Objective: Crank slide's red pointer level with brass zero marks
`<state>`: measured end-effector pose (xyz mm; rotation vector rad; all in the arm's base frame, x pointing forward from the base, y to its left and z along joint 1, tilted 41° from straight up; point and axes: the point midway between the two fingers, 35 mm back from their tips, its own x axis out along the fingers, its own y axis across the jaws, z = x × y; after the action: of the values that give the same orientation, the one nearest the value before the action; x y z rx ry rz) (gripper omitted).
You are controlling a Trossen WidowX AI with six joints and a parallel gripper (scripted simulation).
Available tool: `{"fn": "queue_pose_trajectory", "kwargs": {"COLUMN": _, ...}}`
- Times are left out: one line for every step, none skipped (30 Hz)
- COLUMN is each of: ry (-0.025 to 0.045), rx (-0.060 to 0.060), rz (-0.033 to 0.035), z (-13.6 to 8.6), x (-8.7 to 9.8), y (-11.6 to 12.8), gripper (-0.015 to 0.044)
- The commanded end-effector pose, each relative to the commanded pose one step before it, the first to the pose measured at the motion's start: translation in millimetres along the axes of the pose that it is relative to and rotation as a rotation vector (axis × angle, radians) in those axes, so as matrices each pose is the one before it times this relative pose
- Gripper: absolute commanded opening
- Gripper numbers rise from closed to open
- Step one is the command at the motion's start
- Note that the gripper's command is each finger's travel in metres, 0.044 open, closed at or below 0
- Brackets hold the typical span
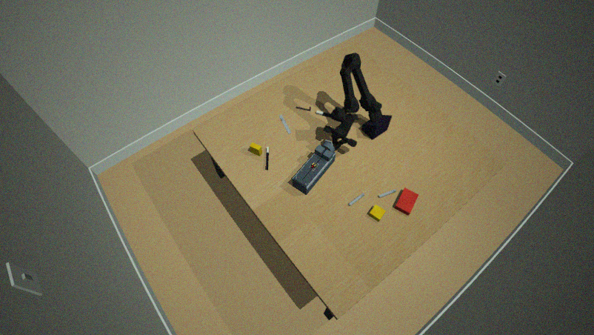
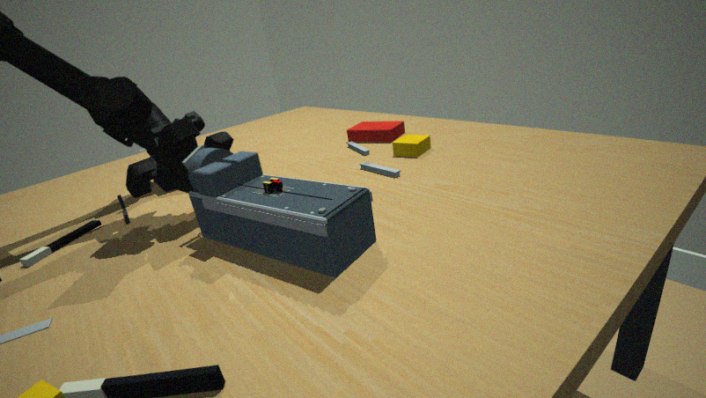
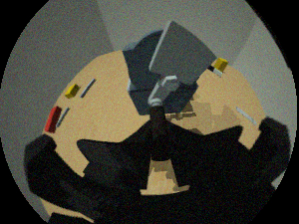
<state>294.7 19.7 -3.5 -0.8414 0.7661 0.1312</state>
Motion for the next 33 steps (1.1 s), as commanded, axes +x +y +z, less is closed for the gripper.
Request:
{"fn": "queue_pose_trajectory", "kwargs": {"ry": 0.00750, "rx": 0.0077, "rz": -0.01159, "z": -2.55, "x": 2.55, "y": -8.48, "gripper": 0.0000}}
{"fn": "queue_pose_trajectory", "kwargs": {"ry": 0.00001, "rx": 0.0000, "rz": -0.00004, "z": -0.19, "x": 0.14, "y": -0.73, "gripper": 0.0000}}
{"fn": "queue_pose_trajectory", "kwargs": {"ry": 0.00001, "rx": -0.0001, "rz": -0.00007, "z": -0.18, "x": 0.13, "y": -1.19, "gripper": 0.0000}}
{"fn": "queue_pose_trajectory", "kwargs": {"ry": 0.00000, "rx": 0.0000, "rz": -0.00004, "z": 0.12, "x": -0.01, "y": -0.84, "gripper": 0.0000}}
{"fn": "queue_pose_trajectory", "kwargs": {"ry": -0.00001, "rx": 0.0000, "rz": -0.00004, "z": 0.17, "x": 0.00, "y": -0.77, "gripper": 0.0000}}
{"fn": "queue_pose_trajectory", "kwargs": {"ry": 0.00000, "rx": 0.0000, "rz": -0.00003, "z": 0.08, "x": -0.02, "y": -0.62, "gripper": 0.0000}}
{"fn": "queue_pose_trajectory", "kwargs": {"ry": 0.00000, "rx": 0.0000, "rz": -0.00002, "z": 0.04, "x": -0.03, "y": -0.50, "gripper": 0.0000}}
{"fn": "queue_pose_trajectory", "kwargs": {"ry": 0.00000, "rx": 0.0000, "rz": -0.00002, "z": 0.06, "x": -0.03, "y": -0.47, "gripper": 0.0000}}
{"fn": "queue_pose_trajectory", "kwargs": {"ry": 0.00000, "rx": 0.0000, "rz": -0.00002, "z": 0.06, "x": -0.03, "y": -0.44, "gripper": 0.0000}}
{"fn": "queue_pose_trajectory", "kwargs": {"ry": 0.00000, "rx": 0.0000, "rz": -0.00002, "z": 0.07, "x": -0.03, "y": -0.40, "gripper": 0.0000}}
{"fn": "queue_pose_trajectory", "kwargs": {"ry": 0.00000, "rx": 0.0000, "rz": -0.00002, "z": 0.07, "x": -0.03, "y": -0.37, "gripper": 0.0000}}
{"fn": "queue_pose_trajectory", "kwargs": {"ry": 0.00000, "rx": 0.0000, "rz": -0.00002, "z": 0.07, "x": -0.03, "y": -0.36, "gripper": 0.0000}}
{"fn": "queue_pose_trajectory", "kwargs": {"ry": 0.00000, "rx": 0.0000, "rz": -0.00002, "z": 0.07, "x": -0.04, "y": -0.33, "gripper": 0.0000}}
{"fn": "queue_pose_trajectory", "kwargs": {"ry": 0.00000, "rx": 0.0000, "rz": -0.00002, "z": 0.07, "x": -0.04, "y": -0.32, "gripper": 0.0000}}
{"fn": "queue_pose_trajectory", "kwargs": {"ry": 0.00000, "rx": 0.0000, "rz": -0.00002, "z": 0.07, "x": -0.04, "y": -0.32, "gripper": 0.0000}}
{"fn": "queue_pose_trajectory", "kwargs": {"ry": 0.00000, "rx": 0.0000, "rz": -0.00002, "z": 0.06, "x": -0.04, "y": -0.31, "gripper": 0.0000}}
{"fn": "queue_pose_trajectory", "kwargs": {"ry": 0.00000, "rx": 0.0000, "rz": -0.00002, "z": 0.06, "x": -0.04, "y": -0.30, "gripper": 0.0000}}
{"fn": "queue_pose_trajectory", "kwargs": {"ry": 0.00000, "rx": 0.0000, "rz": -0.00001, "z": 0.06, "x": -0.04, "y": -0.30, "gripper": 0.0000}}
{"fn": "queue_pose_trajectory", "kwargs": {"ry": 0.00000, "rx": 0.0000, "rz": -0.00001, "z": 0.05, "x": -0.04, "y": -0.29, "gripper": 0.0000}}
{"fn": "queue_pose_trajectory", "kwargs": {"ry": 0.00000, "rx": 0.0000, "rz": -0.00001, "z": 0.05, "x": -0.04, "y": -0.29, "gripper": 0.0000}}
{"fn": "queue_pose_trajectory", "kwargs": {"ry": 0.00000, "rx": 0.0000, "rz": -0.00001, "z": 0.05, "x": -0.04, "y": -0.28, "gripper": 0.0000}}
{"fn": "queue_pose_trajectory", "kwargs": {"ry": 0.00000, "rx": 0.0000, "rz": -0.00001, "z": 0.05, "x": -0.04, "y": -0.27, "gripper": 0.0000}}
{"fn": "queue_pose_trajectory", "kwargs": {"ry": 0.00000, "rx": 0.0000, "rz": -0.00001, "z": 0.05, "x": -0.04, "y": -0.27, "gripper": 0.0000}}
{"fn": "queue_pose_trajectory", "kwargs": {"ry": 0.00000, "rx": 0.0000, "rz": -0.00001, "z": 0.05, "x": -0.04, "y": -0.26, "gripper": 0.0000}}
{"fn": "queue_pose_trajectory", "kwargs": {"ry": 0.00000, "rx": 0.0000, "rz": -0.00001, "z": 0.05, "x": -0.04, "y": -0.26, "gripper": 0.0000}}
{"fn": "queue_pose_trajectory", "kwargs": {"ry": 0.00000, "rx": 0.0000, "rz": -0.00001, "z": 0.05, "x": -0.04, "y": -0.25, "gripper": 0.0000}}
{"fn": "queue_pose_trajectory", "kwargs": {"ry": 0.00000, "rx": 0.0000, "rz": -0.00001, "z": 0.05, "x": -0.04, "y": -0.25, "gripper": 0.0000}}
{"fn": "queue_pose_trajectory", "kwargs": {"ry": 0.00000, "rx": 0.0000, "rz": -0.00001, "z": 0.05, "x": -0.04, "y": -0.24, "gripper": 0.0000}}
{"fn": "queue_pose_trajectory", "kwargs": {"ry": 0.00000, "rx": 0.0000, "rz": -0.00001, "z": 0.05, "x": -0.04, "y": -0.24, "gripper": 0.0000}}
{"fn": "queue_pose_trajectory", "kwargs": {"ry": 0.00000, "rx": 0.0000, "rz": -0.00001, "z": 0.05, "x": -0.04, "y": -0.24, "gripper": 0.0000}}
{"fn": "queue_pose_trajectory", "kwargs": {"ry": 0.00000, "rx": 0.0000, "rz": -0.00001, "z": 0.05, "x": -0.04, "y": -0.23, "gripper": 0.0000}}
{"fn": "queue_pose_trajectory", "kwargs": {"ry": 0.00000, "rx": 0.0000, "rz": -0.00001, "z": 0.05, "x": -0.05, "y": -0.23, "gripper": 0.0000}}
{"fn": "queue_pose_trajectory", "kwargs": {"ry": 0.00000, "rx": 0.0000, "rz": -0.00001, "z": 0.05, "x": -0.05, "y": -0.23, "gripper": 0.0000}}
